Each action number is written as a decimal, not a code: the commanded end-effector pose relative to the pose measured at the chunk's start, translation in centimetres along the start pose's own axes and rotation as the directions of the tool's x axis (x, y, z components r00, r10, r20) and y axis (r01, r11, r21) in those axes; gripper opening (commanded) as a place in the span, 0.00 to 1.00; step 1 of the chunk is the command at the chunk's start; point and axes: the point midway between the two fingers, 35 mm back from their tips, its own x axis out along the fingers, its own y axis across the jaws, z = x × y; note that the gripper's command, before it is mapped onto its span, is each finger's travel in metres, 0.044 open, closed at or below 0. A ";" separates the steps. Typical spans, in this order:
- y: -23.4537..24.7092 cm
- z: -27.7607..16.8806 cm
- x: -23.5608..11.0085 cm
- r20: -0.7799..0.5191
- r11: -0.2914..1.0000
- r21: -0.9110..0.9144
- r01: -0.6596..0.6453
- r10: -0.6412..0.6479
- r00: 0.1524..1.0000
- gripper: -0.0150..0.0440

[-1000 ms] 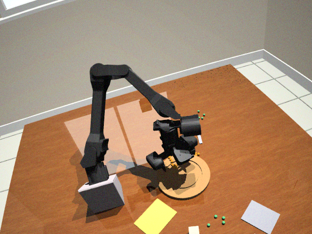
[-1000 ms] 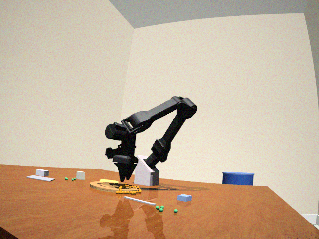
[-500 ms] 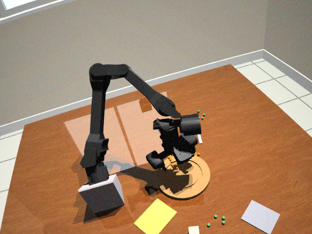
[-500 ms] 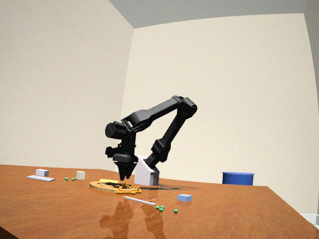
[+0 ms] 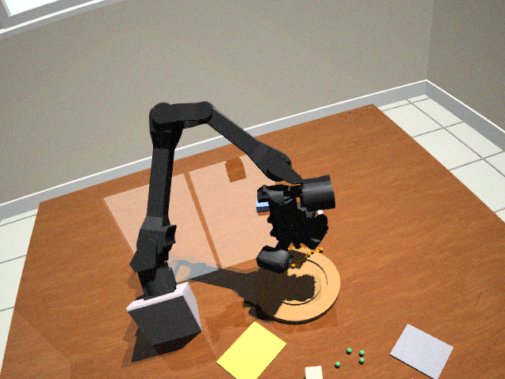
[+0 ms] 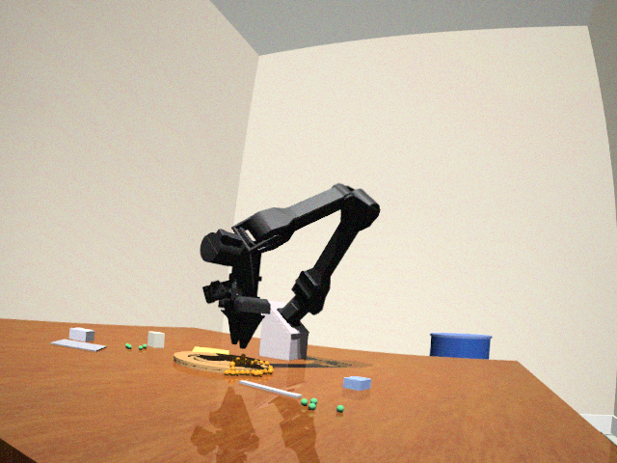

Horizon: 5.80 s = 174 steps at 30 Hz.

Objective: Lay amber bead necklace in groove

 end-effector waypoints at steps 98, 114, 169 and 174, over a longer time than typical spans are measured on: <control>5.0 2.1 3.0 0.000 0.384 -0.923 0.002 -0.004 1.000 0.25; 3.6 2.2 0.5 -0.003 0.388 -0.922 -0.002 -0.003 1.000 0.25; -0.1 2.3 1.4 -0.005 0.391 -0.920 -0.004 -0.002 1.000 1.00; -0.1 2.3 0.6 -0.004 0.388 -0.922 -0.002 -0.004 1.000 1.00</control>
